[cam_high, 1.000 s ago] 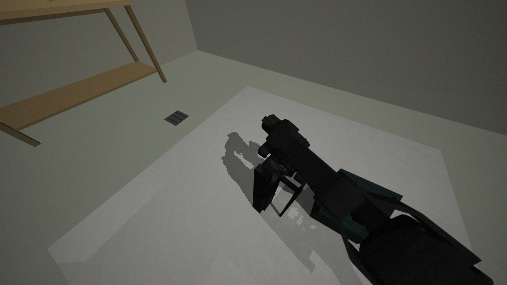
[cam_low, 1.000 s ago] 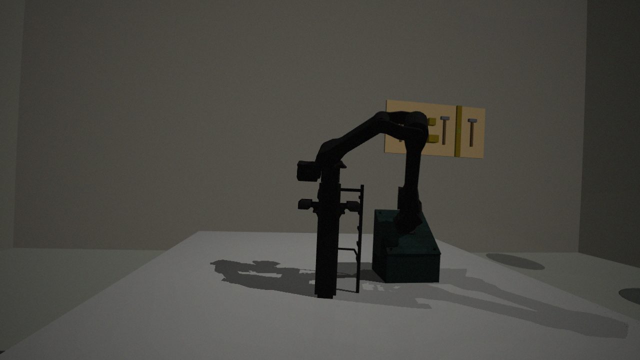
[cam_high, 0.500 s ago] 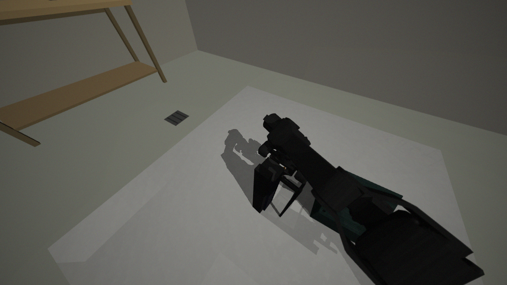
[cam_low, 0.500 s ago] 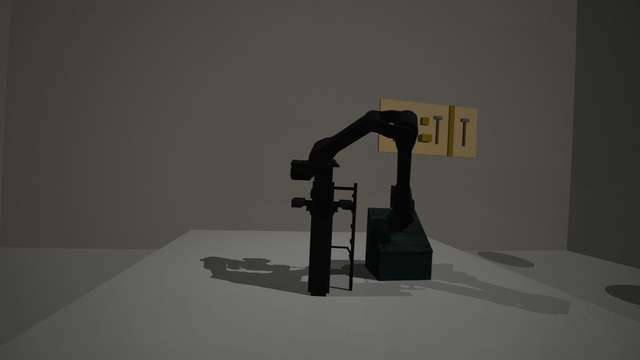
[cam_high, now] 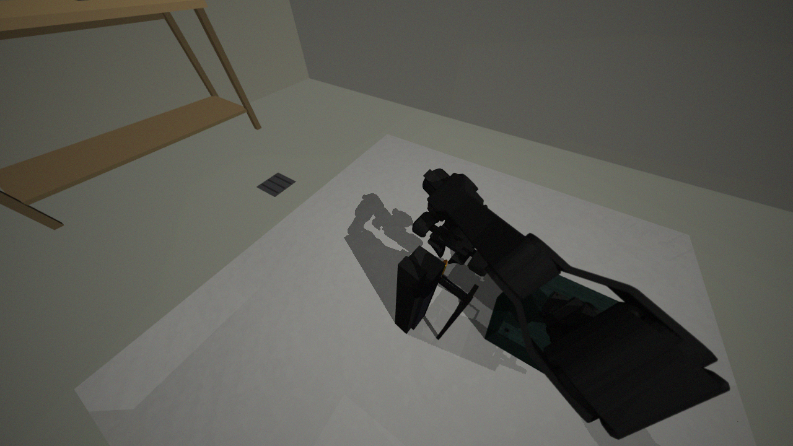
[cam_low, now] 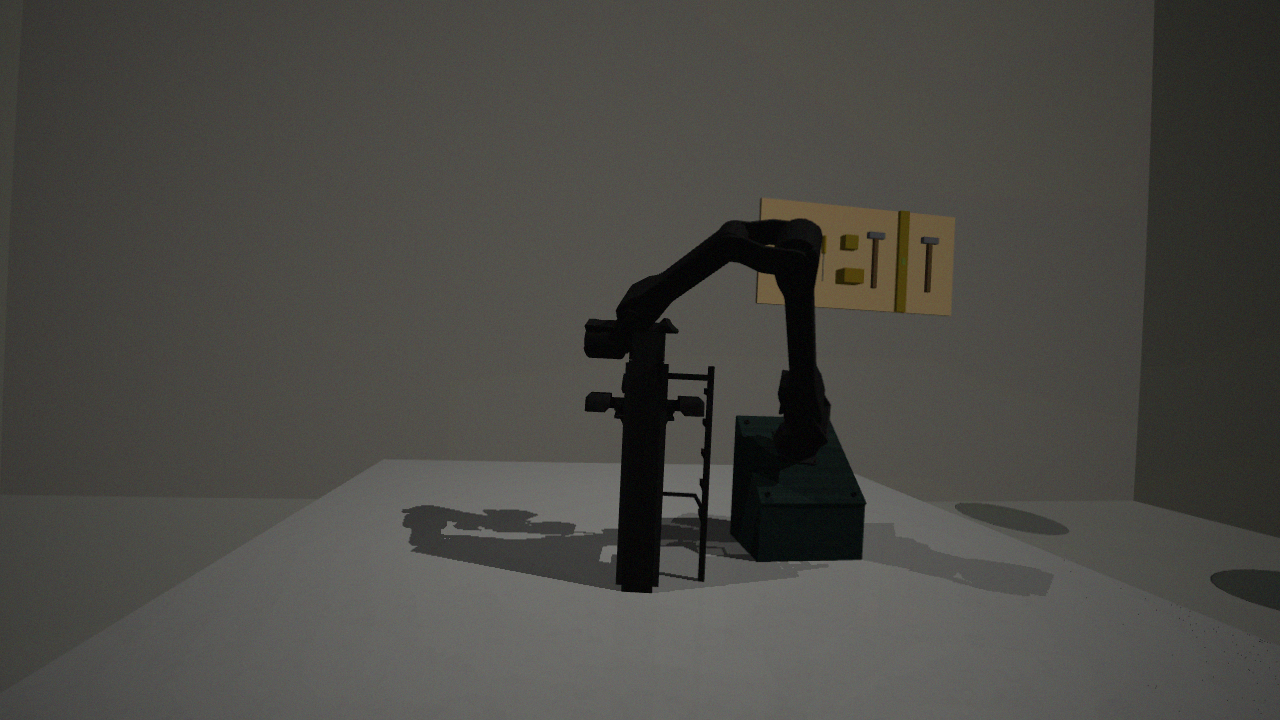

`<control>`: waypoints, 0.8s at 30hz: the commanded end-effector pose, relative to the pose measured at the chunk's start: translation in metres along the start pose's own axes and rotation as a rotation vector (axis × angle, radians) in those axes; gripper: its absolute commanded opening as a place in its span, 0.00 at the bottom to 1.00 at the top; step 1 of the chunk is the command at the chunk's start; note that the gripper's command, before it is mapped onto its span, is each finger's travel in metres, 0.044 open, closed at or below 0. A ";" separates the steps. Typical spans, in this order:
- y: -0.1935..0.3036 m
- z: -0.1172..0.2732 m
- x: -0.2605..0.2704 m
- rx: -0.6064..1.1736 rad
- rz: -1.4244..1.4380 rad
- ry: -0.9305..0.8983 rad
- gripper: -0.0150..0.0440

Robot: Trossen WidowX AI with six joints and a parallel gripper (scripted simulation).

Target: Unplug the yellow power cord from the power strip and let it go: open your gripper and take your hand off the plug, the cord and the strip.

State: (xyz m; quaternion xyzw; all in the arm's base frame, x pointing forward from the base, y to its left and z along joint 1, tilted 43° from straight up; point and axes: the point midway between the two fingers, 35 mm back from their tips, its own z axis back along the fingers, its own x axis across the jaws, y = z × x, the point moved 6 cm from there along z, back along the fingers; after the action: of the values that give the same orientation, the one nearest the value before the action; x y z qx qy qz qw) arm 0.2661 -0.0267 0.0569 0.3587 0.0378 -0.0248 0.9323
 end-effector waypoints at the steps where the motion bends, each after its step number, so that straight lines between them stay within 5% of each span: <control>1: -0.015 0.002 0.000 -0.005 -0.015 -0.002 0.25; 8: -0.008 0.002 -0.001 -0.003 -0.017 -0.006 0.52; 24: -0.009 0.008 -0.001 0.002 -0.017 -0.001 0.53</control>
State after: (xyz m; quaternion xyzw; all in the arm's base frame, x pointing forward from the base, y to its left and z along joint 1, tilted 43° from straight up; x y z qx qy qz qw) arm 0.2642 -0.0376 0.0554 0.3594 0.0417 -0.0365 0.9315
